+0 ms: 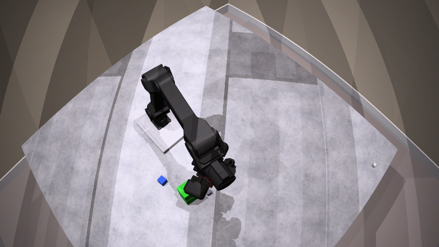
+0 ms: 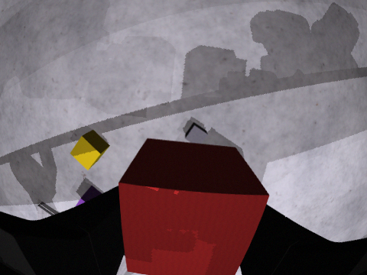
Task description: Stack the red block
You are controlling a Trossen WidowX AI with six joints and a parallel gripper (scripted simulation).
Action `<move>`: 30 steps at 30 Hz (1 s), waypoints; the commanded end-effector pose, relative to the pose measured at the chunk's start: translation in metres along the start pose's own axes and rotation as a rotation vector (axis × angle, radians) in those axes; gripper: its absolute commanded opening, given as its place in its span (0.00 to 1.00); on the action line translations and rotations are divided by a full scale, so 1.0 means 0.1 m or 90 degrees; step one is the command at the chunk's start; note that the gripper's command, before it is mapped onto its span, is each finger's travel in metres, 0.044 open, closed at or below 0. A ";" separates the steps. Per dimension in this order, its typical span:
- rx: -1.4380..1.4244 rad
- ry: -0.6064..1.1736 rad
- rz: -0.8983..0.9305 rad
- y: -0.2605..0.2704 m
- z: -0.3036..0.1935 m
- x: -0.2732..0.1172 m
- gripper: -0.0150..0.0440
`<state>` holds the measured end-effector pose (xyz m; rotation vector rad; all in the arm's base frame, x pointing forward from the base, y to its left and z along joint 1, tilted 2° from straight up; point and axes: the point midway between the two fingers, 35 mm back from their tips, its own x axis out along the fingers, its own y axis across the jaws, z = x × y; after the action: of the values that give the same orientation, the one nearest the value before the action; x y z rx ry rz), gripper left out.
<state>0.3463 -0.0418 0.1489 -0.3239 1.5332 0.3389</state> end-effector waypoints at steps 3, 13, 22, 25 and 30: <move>-0.002 0.006 -0.003 -0.24 -0.23 0.02 0.25; -0.002 0.008 -0.004 -0.54 -0.57 0.02 0.25; -0.002 0.008 -0.004 -0.54 -0.57 0.07 0.25; -0.002 0.008 -0.004 -0.54 -0.57 0.17 0.25; -0.002 0.008 -0.004 -0.54 -0.57 0.29 0.25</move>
<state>0.3175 -0.1138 0.1248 -0.3295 1.5404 0.3339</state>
